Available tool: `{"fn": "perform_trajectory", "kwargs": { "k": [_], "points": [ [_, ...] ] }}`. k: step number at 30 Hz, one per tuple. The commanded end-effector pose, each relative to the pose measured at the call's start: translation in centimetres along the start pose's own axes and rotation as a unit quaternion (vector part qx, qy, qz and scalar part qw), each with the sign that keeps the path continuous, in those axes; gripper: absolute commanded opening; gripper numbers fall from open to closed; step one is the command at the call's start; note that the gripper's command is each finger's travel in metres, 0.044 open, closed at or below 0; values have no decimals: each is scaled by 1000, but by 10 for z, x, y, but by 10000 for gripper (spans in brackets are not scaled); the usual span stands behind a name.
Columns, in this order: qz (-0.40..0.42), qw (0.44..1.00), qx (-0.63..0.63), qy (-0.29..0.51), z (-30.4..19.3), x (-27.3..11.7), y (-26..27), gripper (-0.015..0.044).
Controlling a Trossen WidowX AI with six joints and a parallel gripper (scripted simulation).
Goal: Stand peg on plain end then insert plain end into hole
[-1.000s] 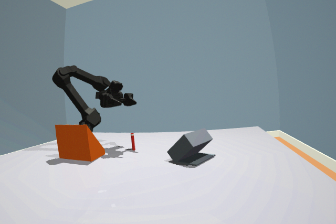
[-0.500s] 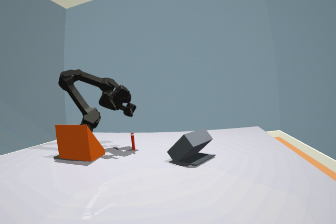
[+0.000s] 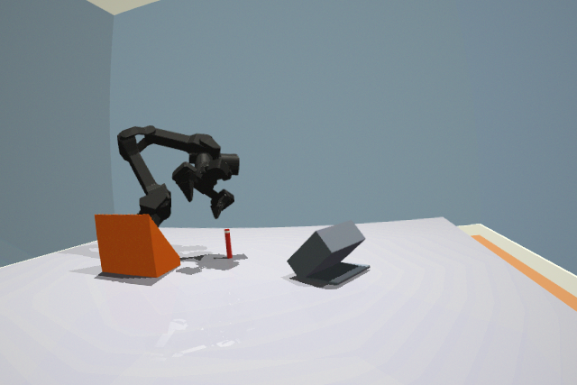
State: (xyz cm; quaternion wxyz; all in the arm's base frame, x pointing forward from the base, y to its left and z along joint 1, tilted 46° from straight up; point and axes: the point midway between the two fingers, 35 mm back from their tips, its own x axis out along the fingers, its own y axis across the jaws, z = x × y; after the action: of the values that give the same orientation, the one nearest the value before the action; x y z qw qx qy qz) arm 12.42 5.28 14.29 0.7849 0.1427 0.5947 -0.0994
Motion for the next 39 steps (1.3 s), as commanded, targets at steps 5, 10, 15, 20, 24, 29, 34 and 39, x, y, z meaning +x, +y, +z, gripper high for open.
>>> {"fn": "perform_trajectory", "kwargs": {
  "k": [5,10,15,20,24,29,34,39],
  "points": [
    [26,992,-21,123,-8,6,10,440],
    [65,981,-22,182,-8,7,18,440],
    [109,968,-12,225,-3,6,25,440],
    [161,953,-2,257,4,4,32,440],
    [212,938,5,275,12,2,39,440],
    [283,916,17,284,26,-3,45,440],
    [303,910,21,283,31,-4,47,440],
    [303,910,21,283,31,-4,47,440]
  ]
}}
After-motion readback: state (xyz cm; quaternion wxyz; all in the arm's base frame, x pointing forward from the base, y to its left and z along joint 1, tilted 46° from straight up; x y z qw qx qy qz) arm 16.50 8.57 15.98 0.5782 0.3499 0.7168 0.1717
